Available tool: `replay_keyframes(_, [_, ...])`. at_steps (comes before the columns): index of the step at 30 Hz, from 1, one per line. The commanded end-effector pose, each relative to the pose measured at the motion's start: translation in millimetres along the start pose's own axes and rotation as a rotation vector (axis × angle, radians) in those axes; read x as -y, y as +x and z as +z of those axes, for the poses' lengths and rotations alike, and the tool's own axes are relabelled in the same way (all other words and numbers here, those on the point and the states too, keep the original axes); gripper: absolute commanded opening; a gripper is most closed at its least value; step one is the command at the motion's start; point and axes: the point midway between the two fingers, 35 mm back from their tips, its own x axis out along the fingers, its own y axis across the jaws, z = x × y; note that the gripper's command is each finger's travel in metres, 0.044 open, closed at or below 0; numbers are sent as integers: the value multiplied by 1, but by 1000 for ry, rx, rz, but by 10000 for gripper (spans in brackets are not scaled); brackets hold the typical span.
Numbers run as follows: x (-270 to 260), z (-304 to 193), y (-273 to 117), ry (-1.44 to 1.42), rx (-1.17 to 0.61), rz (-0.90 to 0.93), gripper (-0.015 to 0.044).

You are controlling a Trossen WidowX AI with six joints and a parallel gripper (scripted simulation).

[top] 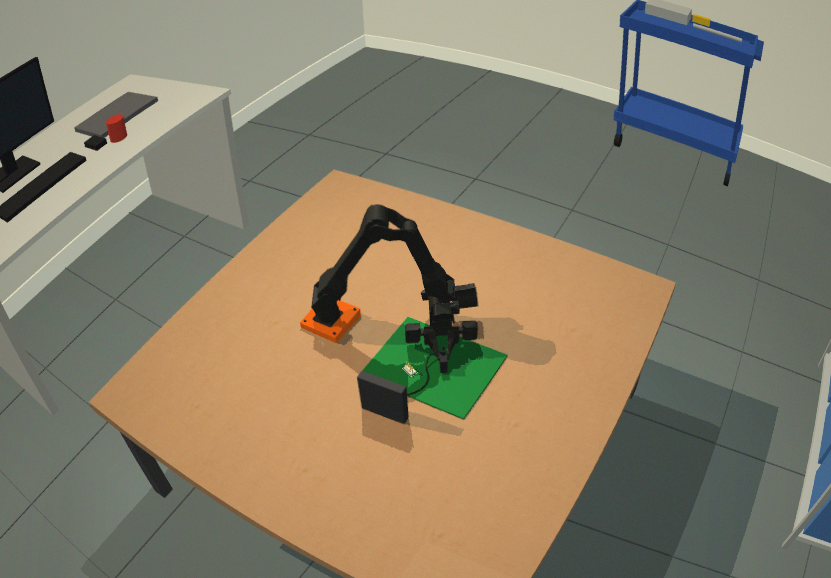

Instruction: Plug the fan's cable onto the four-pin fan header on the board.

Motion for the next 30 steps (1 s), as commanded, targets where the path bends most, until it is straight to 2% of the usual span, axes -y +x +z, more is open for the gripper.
replay_keyframes(1, [0, 0, 0, -1, 0, 0, 0])
replay_keyframes(3, [0, 0, 0, -1, 0, 0, 0])
replay_keyframes(8, [0, 0, 0, 0, 0, 0, 131])
replay_keyframes(9, [0, 0, 0, 0, 0, 0, 140])
replay_keyframes(30, [0, 0, 0, 0, 0, 0, 140])
